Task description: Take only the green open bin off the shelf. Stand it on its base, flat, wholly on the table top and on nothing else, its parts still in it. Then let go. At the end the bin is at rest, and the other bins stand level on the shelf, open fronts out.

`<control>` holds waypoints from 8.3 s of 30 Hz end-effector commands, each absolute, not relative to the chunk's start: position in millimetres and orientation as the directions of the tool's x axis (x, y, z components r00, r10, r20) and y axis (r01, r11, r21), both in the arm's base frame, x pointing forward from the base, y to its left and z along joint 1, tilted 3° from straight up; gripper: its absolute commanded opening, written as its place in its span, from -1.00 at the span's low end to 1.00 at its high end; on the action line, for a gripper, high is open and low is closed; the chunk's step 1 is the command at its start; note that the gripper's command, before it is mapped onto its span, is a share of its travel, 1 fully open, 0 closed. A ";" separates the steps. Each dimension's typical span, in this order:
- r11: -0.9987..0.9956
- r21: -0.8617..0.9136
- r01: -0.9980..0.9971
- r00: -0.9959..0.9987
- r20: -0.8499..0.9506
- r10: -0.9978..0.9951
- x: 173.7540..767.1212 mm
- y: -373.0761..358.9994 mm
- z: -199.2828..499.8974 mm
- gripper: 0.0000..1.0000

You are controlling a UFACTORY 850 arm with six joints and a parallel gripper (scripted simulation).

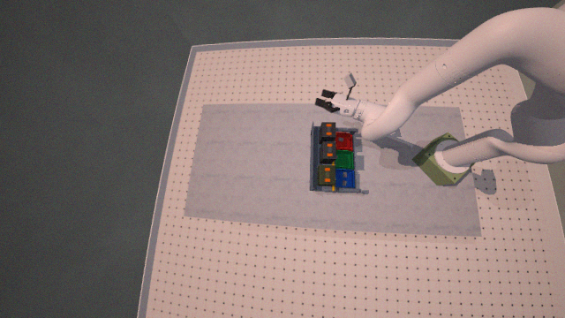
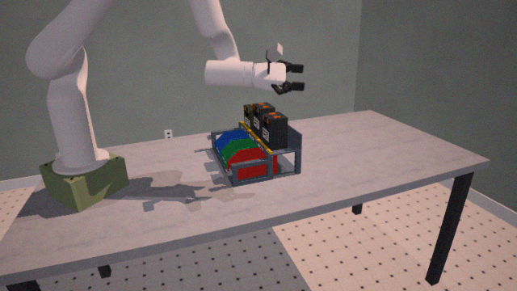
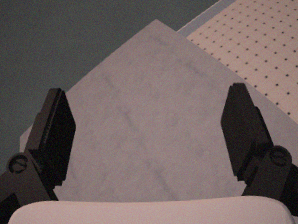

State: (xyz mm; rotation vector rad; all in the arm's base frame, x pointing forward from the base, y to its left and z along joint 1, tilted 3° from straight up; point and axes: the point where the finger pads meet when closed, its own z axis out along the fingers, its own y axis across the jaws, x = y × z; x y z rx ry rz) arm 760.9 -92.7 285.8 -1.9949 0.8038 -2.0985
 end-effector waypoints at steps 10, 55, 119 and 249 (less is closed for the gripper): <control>-0.848 -0.463 -0.257 -0.116 0.886 -0.448 761.4 -92.7 287.2 1.00; -0.848 -0.463 -0.257 -0.116 0.886 -0.448 721.6 -97.0 285.7 1.00; -0.848 -0.463 -0.257 -0.115 0.886 -0.448 563.2 -114.4 279.9 1.00; -0.880 -0.462 0.108 0.077 0.887 -0.456 471.4 91.9 275.8 1.00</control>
